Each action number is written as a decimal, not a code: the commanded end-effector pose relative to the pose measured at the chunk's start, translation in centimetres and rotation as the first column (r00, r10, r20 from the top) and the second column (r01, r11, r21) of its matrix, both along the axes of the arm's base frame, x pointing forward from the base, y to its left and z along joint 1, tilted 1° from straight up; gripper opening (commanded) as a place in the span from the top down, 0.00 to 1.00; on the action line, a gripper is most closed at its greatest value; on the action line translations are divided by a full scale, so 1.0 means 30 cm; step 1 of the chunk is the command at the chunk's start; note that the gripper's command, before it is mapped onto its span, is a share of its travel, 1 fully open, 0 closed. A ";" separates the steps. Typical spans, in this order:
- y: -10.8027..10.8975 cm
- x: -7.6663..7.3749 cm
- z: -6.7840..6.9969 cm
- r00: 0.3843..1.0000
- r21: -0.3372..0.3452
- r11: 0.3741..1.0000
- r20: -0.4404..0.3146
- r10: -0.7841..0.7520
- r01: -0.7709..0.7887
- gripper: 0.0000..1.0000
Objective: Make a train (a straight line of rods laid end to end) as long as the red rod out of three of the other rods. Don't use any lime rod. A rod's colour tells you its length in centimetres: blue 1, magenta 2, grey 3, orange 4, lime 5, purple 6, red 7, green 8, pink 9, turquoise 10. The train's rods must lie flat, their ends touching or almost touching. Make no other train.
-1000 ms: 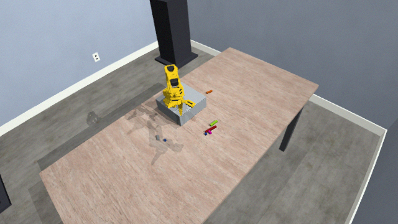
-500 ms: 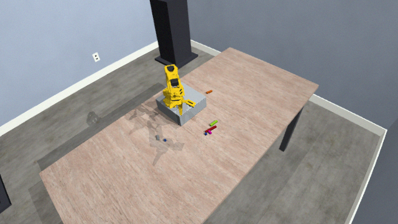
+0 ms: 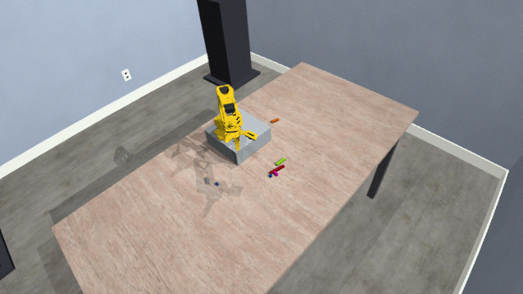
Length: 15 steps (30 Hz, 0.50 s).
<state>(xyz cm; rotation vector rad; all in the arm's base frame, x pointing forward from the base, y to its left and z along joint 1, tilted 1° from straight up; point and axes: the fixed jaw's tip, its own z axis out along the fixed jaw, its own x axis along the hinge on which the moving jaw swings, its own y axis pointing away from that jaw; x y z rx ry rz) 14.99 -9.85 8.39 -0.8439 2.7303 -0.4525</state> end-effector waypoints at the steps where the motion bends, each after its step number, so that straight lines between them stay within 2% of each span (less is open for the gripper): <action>1: 0.009 -0.014 -0.018 0.999 0.018 1.000 -0.038 0.022 -0.021 0.00; 7: 0.012 -0.020 -0.025 0.998 0.022 0.999 -0.056 0.041 -0.039 0.00; 8: 0.004 -0.007 -0.005 0.999 0.000 0.999 -0.021 0.033 -0.033 0.00; 15: 0.009 -0.016 -0.017 0.997 0.009 0.998 -0.051 0.062 -0.061 0.00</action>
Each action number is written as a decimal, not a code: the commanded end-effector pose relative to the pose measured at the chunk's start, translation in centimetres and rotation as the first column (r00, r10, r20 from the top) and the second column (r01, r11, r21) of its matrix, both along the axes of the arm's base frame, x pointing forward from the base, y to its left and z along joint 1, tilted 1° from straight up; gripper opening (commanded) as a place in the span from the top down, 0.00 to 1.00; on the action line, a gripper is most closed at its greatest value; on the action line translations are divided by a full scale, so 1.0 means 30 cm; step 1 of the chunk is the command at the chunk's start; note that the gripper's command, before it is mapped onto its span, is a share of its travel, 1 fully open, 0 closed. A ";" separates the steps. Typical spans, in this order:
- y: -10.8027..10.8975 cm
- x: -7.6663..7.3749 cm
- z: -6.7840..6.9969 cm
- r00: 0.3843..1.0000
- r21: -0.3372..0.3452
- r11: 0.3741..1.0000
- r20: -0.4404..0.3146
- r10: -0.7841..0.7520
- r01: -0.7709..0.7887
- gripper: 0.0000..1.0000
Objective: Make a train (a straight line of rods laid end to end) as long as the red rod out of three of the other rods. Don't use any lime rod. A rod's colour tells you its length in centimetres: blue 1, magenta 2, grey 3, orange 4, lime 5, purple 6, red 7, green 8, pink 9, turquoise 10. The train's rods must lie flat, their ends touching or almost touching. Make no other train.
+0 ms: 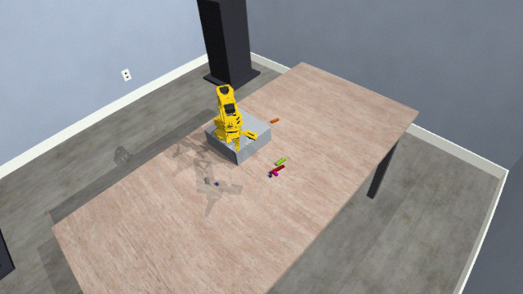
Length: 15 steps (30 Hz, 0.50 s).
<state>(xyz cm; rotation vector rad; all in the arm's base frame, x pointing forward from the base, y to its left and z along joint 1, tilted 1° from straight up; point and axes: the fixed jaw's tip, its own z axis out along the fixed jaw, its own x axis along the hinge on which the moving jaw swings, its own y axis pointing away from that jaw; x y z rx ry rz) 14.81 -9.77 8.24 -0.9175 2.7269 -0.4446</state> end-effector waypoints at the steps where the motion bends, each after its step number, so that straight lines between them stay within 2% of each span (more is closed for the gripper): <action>1: 0.008 -0.012 -0.014 0.999 0.014 1.000 -0.031 0.020 -0.019 0.00; 9: 0.013 -0.020 -0.024 0.997 0.022 0.999 -0.057 0.044 -0.043 0.00; 10: 0.003 -0.006 -0.004 0.999 -0.002 0.999 -0.020 0.037 -0.037 0.00; 15: 0.003 -0.007 -0.010 0.998 -0.004 0.998 -0.029 0.055 -0.055 0.00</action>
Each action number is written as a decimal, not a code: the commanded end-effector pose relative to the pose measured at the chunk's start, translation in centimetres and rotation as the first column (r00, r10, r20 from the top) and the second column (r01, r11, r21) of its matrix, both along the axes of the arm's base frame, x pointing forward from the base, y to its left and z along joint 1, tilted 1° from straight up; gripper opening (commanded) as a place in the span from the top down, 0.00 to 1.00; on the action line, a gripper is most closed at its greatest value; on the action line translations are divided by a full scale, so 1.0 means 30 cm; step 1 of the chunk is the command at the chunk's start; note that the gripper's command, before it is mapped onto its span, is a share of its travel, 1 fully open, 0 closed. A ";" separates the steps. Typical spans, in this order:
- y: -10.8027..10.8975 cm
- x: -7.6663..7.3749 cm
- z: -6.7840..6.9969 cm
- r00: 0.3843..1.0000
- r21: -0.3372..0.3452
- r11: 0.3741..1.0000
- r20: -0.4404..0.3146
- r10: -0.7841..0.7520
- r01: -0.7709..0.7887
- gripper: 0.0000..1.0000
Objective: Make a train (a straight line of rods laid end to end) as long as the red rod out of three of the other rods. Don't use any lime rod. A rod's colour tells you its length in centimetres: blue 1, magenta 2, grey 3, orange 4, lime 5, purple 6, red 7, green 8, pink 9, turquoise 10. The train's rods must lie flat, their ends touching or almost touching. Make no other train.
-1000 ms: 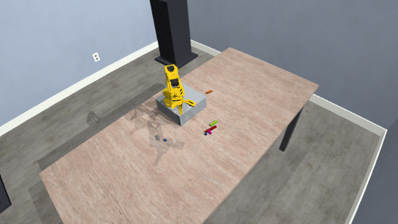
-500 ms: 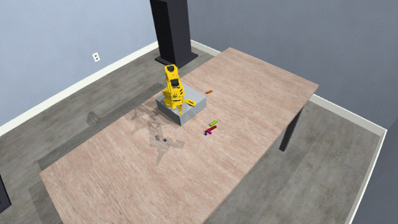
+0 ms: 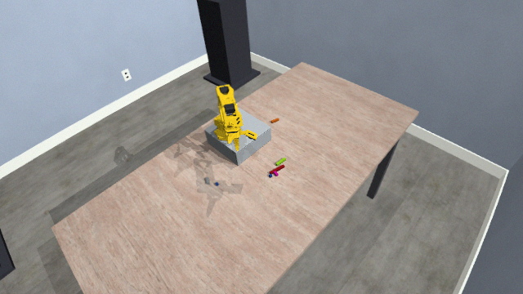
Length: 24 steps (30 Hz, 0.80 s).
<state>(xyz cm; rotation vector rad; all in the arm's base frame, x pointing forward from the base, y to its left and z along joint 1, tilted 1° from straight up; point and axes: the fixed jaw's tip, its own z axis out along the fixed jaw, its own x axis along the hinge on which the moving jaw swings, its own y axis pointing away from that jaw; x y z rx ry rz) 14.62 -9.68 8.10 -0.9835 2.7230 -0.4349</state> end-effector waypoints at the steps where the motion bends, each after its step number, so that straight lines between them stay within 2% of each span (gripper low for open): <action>1: 0.000 -0.001 -0.007 1.000 -0.001 1.000 -0.008 0.017 -0.017 0.00; 11: 0.001 -0.002 -0.017 0.999 -0.003 0.999 -0.023 0.045 -0.045 0.00; 12: -0.003 0.003 0.002 0.999 -0.017 0.999 0.001 0.039 -0.039 0.00; 24: -0.005 0.004 0.002 0.997 -0.038 0.996 0.004 0.075 -0.075 0.00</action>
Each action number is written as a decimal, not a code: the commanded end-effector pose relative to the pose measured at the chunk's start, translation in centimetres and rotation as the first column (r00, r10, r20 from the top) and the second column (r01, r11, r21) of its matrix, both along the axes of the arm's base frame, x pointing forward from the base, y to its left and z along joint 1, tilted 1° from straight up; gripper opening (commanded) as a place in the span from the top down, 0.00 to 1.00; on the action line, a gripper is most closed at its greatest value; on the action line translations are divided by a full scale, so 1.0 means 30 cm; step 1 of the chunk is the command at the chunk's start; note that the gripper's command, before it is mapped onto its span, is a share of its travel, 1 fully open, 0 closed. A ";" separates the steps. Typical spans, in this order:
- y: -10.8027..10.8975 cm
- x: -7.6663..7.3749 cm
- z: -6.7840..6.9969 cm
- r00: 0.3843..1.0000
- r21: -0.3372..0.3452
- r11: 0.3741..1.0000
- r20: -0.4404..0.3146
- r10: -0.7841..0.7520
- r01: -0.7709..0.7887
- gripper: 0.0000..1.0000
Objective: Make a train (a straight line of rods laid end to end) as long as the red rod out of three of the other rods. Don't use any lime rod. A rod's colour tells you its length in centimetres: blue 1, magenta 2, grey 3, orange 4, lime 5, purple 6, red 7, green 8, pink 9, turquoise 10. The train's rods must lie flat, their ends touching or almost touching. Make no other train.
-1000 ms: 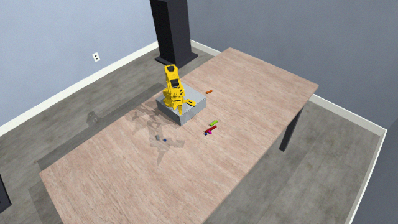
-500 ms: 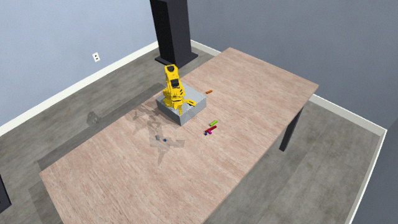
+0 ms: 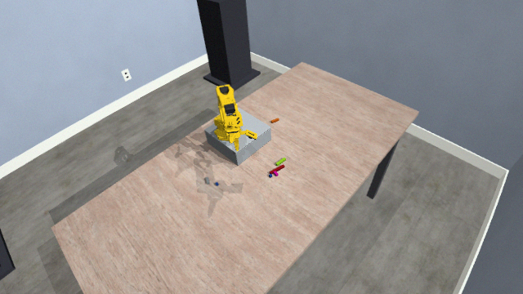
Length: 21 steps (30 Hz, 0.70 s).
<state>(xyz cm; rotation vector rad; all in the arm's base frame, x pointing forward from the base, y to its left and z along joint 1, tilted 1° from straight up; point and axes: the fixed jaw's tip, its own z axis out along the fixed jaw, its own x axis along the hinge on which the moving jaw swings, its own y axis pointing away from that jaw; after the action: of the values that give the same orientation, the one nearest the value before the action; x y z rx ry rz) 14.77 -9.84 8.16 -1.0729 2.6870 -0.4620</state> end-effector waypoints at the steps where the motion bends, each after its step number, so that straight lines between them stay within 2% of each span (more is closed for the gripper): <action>1: 0.000 -0.001 0.000 1.000 -0.012 1.000 0.008 0.017 -0.016 0.00; 21: 0.011 -0.018 -0.022 0.997 0.016 0.999 -0.052 0.052 -0.051 0.00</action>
<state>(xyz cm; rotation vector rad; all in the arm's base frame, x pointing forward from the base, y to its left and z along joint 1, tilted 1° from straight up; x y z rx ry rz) 14.63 -9.80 8.11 -1.1389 2.6733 -0.4598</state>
